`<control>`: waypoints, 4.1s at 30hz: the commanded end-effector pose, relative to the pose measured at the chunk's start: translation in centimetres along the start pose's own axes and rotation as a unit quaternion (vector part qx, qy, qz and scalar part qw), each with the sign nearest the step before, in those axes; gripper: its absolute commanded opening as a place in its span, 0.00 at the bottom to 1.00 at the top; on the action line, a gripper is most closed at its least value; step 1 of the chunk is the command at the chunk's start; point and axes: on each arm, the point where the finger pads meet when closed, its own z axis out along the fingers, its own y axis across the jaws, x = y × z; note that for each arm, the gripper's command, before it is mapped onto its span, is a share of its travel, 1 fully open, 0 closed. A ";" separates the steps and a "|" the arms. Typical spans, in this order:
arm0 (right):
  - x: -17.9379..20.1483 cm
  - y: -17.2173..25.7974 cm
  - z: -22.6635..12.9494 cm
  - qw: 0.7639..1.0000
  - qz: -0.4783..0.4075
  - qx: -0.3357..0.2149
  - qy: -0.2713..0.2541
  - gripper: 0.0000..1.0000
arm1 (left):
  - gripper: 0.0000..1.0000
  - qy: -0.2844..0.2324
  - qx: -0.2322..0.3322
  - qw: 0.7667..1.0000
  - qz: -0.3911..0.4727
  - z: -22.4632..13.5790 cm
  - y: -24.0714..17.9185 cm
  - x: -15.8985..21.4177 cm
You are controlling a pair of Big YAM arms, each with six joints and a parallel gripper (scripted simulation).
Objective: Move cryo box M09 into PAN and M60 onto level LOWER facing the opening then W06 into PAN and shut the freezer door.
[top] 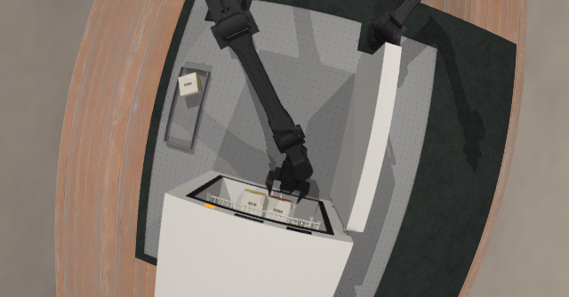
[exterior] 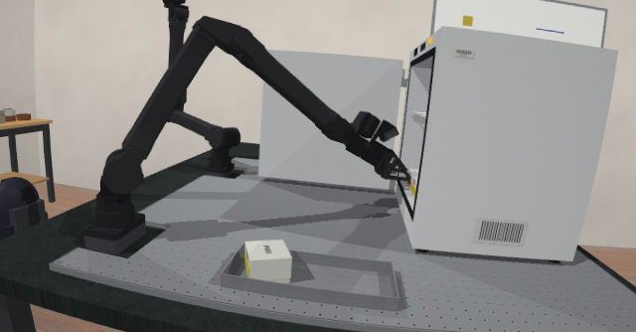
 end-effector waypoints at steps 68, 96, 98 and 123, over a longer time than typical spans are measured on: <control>-3.0 1.3 3.6 1.000 0.007 -0.004 -0.013 0.77 | 0.00 0.016 0.000 1.000 -0.006 0.4 0.0 1.7; -4.9 1.4 2.7 1.000 0.014 -0.006 -0.021 0.77 | 0.00 0.016 0.000 1.000 -0.006 0.4 0.0 1.7; -6.1 1.4 2.1 0.999 0.018 -0.008 -0.027 0.77 | 0.00 0.016 0.000 1.000 -0.006 0.4 0.0 1.7; -5.6 1.5 2.8 1.000 0.010 -0.004 -0.017 0.77 | 0.00 0.016 0.000 1.000 -0.006 0.4 0.0 1.7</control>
